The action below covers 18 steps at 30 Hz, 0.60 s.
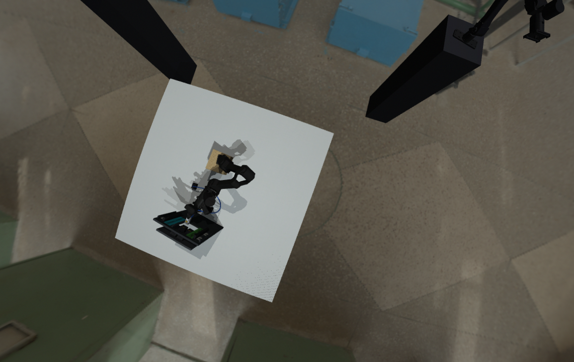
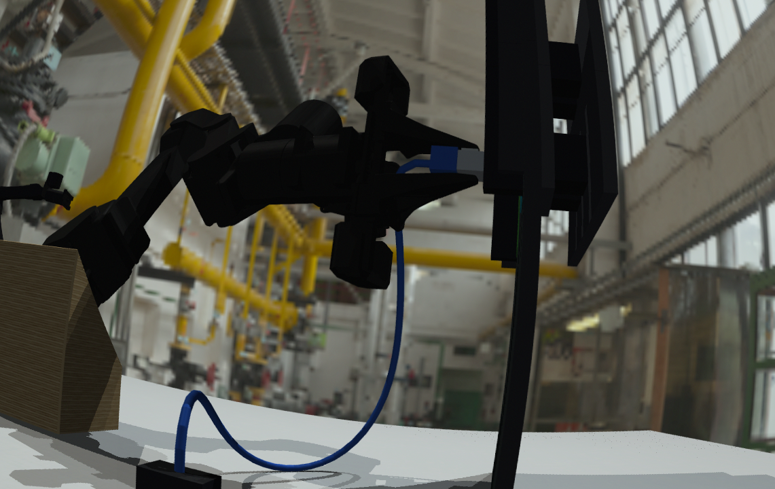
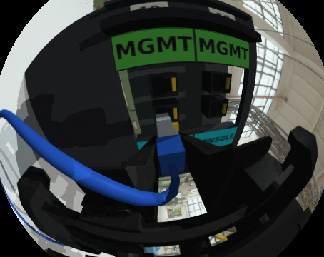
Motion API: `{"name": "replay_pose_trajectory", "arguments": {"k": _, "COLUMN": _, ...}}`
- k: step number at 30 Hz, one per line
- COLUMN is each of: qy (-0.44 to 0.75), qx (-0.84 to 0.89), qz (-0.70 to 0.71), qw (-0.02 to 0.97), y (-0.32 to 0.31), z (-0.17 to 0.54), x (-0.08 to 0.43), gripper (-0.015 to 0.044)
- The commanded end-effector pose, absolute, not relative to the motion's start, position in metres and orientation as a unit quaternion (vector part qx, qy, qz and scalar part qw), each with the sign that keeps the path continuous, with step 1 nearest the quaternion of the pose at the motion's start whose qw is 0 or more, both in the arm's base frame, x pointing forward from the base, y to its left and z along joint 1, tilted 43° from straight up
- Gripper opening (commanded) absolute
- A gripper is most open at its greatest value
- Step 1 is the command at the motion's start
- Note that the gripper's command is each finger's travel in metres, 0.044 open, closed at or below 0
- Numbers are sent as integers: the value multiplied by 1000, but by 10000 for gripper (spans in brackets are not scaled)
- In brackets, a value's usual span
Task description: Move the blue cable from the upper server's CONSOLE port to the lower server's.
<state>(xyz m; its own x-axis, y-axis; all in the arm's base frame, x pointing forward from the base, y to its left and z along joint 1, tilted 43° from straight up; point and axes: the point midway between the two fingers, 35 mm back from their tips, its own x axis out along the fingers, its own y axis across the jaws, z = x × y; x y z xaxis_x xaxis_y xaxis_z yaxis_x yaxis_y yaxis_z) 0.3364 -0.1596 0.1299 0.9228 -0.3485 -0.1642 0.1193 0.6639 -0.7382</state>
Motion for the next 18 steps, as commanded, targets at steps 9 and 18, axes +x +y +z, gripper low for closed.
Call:
{"name": "replay_pose_trajectory", "arguments": {"k": 9, "qy": 143, "qx": -387, "qz": -137, "qw": 900, "y": -163, "z": 133, "x": 342, "gripper": 0}}
{"name": "replay_pose_trajectory", "arguments": {"k": 18, "qy": 143, "qx": -387, "qz": -137, "qw": 900, "y": -163, "z": 133, "x": 345, "gripper": 0}}
